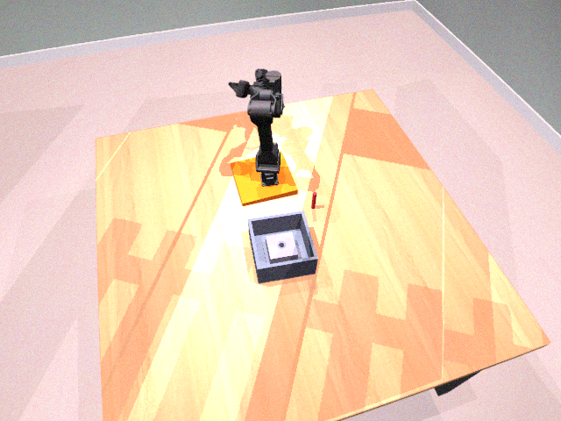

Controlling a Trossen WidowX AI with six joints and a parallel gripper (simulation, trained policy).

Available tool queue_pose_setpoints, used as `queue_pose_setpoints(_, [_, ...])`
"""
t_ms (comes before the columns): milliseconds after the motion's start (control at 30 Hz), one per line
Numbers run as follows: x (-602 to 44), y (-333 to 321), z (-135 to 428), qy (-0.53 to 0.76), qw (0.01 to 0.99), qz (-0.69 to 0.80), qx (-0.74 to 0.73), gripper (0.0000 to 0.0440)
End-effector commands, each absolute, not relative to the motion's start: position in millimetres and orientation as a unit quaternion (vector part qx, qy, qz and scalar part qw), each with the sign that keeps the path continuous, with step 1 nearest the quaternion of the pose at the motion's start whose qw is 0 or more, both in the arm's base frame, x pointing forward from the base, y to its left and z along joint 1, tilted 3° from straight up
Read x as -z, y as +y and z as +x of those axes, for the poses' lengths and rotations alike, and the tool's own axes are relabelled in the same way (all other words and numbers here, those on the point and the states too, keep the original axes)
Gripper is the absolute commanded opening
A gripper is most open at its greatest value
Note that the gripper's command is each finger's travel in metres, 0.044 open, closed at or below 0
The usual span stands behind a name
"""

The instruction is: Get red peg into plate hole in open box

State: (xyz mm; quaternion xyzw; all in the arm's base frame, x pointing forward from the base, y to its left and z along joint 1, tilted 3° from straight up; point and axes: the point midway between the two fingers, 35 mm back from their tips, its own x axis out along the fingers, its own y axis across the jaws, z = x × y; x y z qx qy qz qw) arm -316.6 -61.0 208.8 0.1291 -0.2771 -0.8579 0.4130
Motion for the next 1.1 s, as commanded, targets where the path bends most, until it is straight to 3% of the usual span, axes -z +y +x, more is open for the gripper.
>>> queue_pose_setpoints(0, [-209,-57,-319,-0.281,0.403,0.128,0.861,0.0418])
queue_pose_setpoints(67, [-207,-45,-324,-0.298,0.377,0.132,0.867,0.044])
queue_pose_setpoints(567, [-181,44,-341,-0.454,0.173,0.175,0.856,0.044])
queue_pose_setpoints(1067, [-153,138,-317,-0.587,-0.041,0.171,0.79,0.044])
